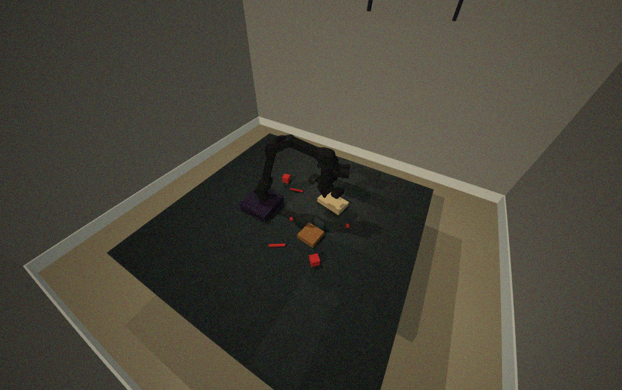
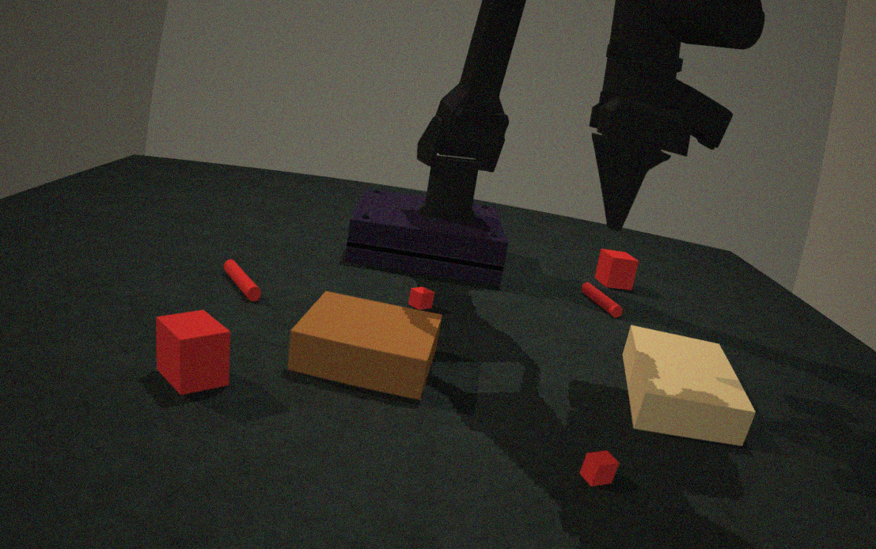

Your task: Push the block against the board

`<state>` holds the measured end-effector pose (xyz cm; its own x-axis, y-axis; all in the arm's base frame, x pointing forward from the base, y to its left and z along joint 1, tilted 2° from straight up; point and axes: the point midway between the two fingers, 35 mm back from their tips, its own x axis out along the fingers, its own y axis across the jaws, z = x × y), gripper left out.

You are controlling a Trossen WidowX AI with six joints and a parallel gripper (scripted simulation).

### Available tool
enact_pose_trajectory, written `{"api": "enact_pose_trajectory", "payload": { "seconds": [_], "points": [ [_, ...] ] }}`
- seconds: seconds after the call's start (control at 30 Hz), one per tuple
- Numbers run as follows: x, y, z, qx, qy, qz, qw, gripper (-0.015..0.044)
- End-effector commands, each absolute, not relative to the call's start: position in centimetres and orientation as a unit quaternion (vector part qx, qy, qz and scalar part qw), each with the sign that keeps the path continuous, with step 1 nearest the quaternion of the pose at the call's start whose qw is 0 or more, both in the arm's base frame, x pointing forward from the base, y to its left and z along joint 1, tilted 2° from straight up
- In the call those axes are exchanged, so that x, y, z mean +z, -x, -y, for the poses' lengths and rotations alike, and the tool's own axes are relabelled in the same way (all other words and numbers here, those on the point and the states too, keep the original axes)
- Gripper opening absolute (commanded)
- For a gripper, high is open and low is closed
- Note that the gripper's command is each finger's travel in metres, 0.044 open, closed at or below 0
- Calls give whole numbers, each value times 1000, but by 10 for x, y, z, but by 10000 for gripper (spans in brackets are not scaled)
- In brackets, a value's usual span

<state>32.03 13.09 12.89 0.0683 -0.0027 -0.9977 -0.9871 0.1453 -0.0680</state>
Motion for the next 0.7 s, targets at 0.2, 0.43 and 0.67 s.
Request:
{"api": "enact_pose_trajectory", "payload": {
  "seconds": [0.2, 0.43, 0.67],
  "points": [
    [129, -320, -131, 447, 477, -518, 552, 0],
    [127, -323, -124, 422, 454, -536, 573, 0],
    [122, -329, -105, 354, 382, -584, 623, 0]
  ]
}}
